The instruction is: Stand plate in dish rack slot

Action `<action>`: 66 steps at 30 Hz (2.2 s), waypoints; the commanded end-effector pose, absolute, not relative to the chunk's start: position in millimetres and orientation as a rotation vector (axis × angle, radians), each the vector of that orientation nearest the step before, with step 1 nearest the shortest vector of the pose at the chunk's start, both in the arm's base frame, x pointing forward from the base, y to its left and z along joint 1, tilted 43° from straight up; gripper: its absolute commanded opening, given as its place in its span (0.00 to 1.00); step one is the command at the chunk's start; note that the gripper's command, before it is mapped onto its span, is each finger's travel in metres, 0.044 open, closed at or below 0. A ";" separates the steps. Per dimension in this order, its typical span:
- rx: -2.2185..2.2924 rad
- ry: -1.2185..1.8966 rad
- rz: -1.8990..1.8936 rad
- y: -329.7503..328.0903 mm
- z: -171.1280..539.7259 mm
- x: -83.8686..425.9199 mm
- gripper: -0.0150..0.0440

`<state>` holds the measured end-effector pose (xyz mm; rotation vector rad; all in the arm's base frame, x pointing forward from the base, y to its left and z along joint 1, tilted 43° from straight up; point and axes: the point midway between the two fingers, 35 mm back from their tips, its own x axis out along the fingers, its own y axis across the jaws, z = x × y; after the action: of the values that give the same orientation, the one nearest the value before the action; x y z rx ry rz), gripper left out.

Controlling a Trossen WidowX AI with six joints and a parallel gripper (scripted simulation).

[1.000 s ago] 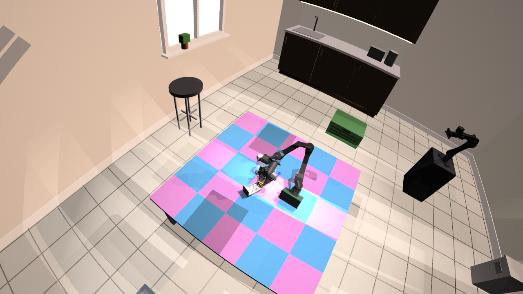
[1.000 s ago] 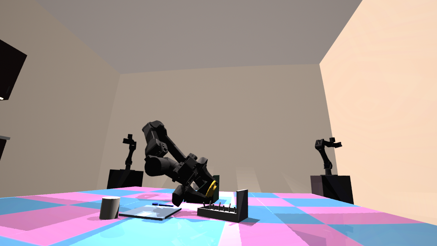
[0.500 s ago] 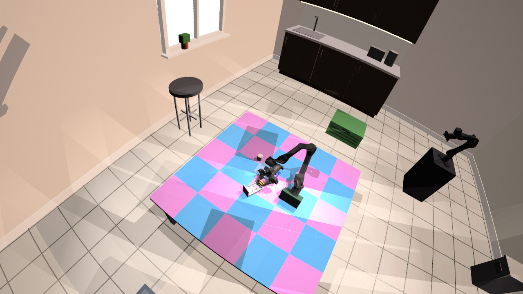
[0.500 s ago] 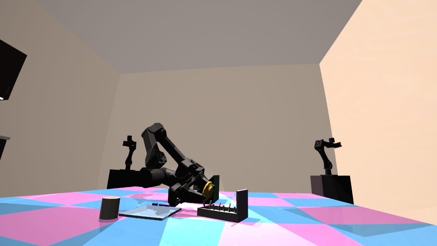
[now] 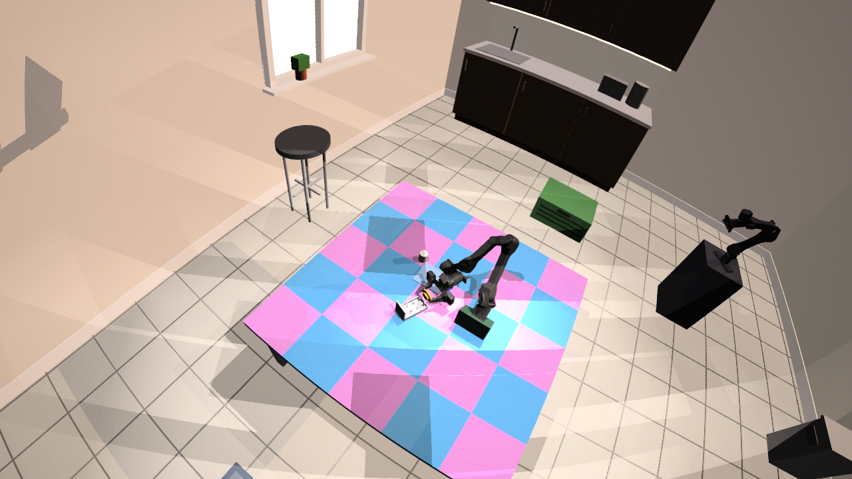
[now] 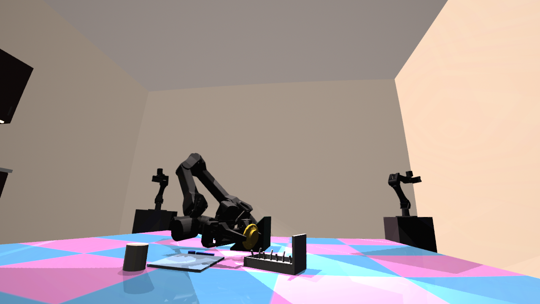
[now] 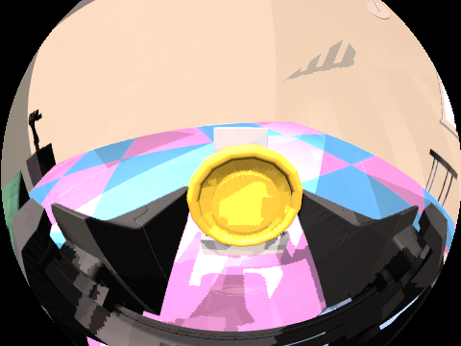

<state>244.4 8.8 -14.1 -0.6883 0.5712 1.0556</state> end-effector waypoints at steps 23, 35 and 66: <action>-0.713 0.534 1.055 25.8 -29.0 256.9 0.25; -0.715 0.531 1.055 34.3 -37.2 262.5 0.25; -0.716 0.539 1.056 25.2 -50.3 261.1 0.70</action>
<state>261.1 25.2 -50.3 -0.7163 0.5390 1.0557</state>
